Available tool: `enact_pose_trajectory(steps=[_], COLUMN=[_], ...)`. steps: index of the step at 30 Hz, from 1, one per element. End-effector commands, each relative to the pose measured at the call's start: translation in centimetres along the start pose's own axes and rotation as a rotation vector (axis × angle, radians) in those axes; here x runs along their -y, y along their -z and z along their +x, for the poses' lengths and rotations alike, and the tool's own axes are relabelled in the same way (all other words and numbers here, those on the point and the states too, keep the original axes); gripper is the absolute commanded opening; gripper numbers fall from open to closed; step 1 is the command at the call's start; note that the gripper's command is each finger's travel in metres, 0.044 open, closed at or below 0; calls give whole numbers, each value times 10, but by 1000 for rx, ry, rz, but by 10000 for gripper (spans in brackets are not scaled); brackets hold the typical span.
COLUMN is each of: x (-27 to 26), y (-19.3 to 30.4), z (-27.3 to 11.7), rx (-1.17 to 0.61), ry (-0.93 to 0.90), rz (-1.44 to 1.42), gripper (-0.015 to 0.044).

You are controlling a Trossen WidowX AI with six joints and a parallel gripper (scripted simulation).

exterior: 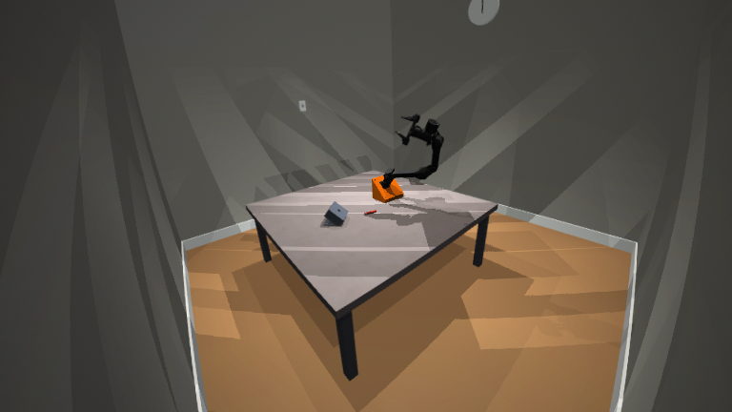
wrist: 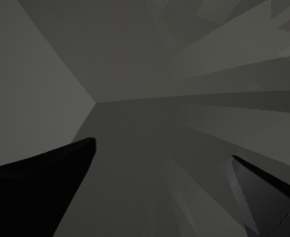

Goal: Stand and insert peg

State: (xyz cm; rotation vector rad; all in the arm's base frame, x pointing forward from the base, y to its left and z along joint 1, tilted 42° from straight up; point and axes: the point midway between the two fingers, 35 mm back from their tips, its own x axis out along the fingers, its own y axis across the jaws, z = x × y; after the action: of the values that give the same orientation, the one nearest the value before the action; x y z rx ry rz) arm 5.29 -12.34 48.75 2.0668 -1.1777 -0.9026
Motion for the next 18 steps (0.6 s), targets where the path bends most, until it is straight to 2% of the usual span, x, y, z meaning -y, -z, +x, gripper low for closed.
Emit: enact_pose_trajectory(steps=[1, 8, 18], x=[10, 21, 64], y=[6, 11, 25], z=[21, 38, 82], rx=[-32, -65, -171], ry=[76, 139, 344], rz=[-86, -161, -411], gripper=[440, 440, 440])
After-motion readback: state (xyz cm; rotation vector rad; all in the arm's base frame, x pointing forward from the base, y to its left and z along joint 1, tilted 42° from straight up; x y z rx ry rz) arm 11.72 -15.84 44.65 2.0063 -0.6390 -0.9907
